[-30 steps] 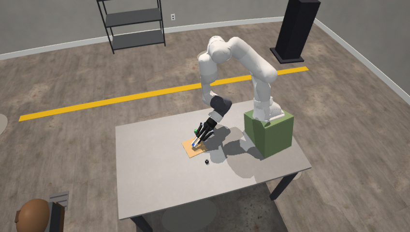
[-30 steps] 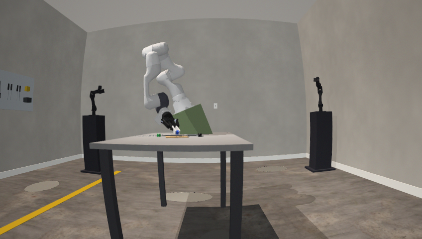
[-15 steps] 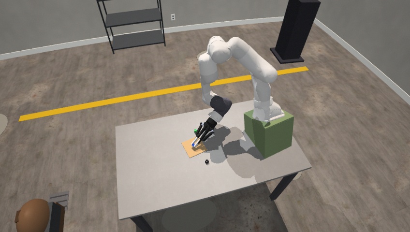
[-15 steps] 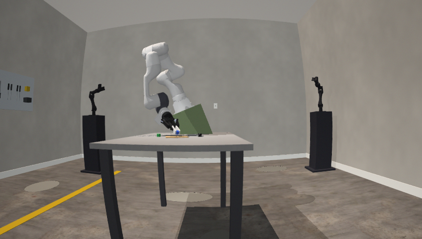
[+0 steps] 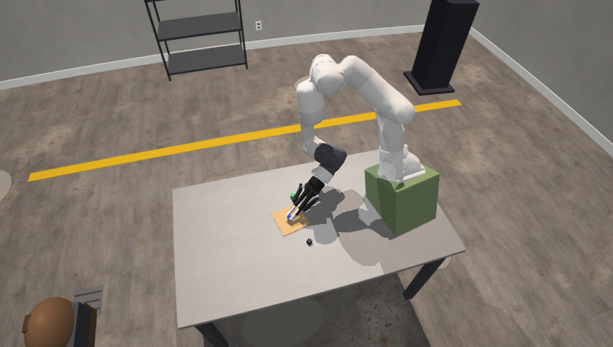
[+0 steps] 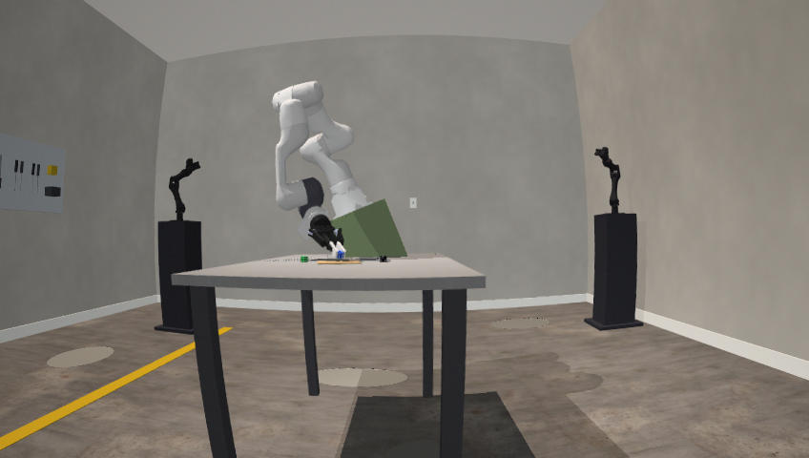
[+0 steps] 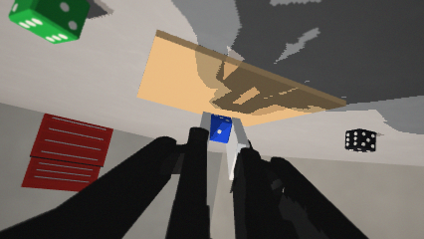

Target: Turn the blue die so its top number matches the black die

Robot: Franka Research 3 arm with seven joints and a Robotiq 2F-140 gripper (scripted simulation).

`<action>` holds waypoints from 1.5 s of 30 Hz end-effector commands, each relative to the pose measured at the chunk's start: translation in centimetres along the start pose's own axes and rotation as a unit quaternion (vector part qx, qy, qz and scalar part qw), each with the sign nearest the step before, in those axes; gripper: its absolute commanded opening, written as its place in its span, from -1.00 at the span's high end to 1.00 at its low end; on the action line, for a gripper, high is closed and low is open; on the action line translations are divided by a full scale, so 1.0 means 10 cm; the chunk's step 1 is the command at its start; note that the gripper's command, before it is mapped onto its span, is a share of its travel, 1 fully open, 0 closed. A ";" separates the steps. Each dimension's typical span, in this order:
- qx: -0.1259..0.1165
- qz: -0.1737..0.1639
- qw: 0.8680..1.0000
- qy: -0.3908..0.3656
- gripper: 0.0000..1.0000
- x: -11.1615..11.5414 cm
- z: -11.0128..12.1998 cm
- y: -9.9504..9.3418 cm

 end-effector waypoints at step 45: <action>-0.001 -0.001 1.000 -0.002 0.81 -0.07 0.00 0.04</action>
Point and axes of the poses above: the point where the finger pads meet when closed, its own y axis out along the fingers, its own z axis across the jaws, x = y × z, the point moved 7 cm from there along -y, back along the fingers, and after that the axes turned 12 degrees about -y, right-handed, at the moved point
